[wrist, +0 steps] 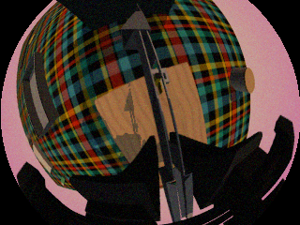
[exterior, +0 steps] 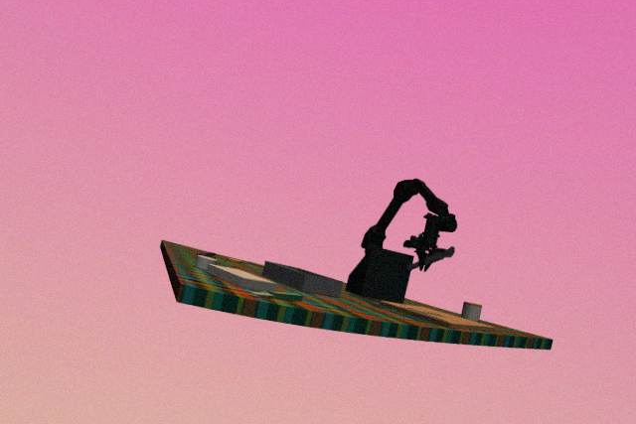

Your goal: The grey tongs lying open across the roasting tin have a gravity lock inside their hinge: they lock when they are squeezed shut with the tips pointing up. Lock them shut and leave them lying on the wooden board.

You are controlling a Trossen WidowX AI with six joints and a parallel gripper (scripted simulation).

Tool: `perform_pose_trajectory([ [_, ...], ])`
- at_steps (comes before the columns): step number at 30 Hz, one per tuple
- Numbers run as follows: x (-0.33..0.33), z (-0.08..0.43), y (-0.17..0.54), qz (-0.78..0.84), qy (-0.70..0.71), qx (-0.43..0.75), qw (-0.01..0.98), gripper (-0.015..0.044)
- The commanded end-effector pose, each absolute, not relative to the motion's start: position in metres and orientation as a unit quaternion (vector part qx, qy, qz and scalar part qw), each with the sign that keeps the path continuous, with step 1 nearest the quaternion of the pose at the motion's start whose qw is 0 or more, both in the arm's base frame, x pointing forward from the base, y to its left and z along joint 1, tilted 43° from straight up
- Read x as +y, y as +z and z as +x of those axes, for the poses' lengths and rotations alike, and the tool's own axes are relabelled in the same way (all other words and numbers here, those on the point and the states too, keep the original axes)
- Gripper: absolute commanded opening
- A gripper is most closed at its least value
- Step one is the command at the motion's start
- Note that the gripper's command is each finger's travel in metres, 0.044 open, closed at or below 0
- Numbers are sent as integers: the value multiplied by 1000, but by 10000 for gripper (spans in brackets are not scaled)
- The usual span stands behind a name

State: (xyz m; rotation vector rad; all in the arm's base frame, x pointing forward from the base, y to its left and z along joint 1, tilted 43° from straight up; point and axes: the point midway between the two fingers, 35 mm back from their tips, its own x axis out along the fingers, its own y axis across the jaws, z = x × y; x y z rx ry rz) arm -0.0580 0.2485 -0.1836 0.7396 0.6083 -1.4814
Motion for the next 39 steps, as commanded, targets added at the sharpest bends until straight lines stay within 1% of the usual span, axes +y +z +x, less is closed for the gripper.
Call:
perform_pose_trajectory([
  [1, 249, -59, -186, 322, -649, 270, 634, -150],
  [39, 211, -60, -236, 322, -649, 270, 634, -150],
])
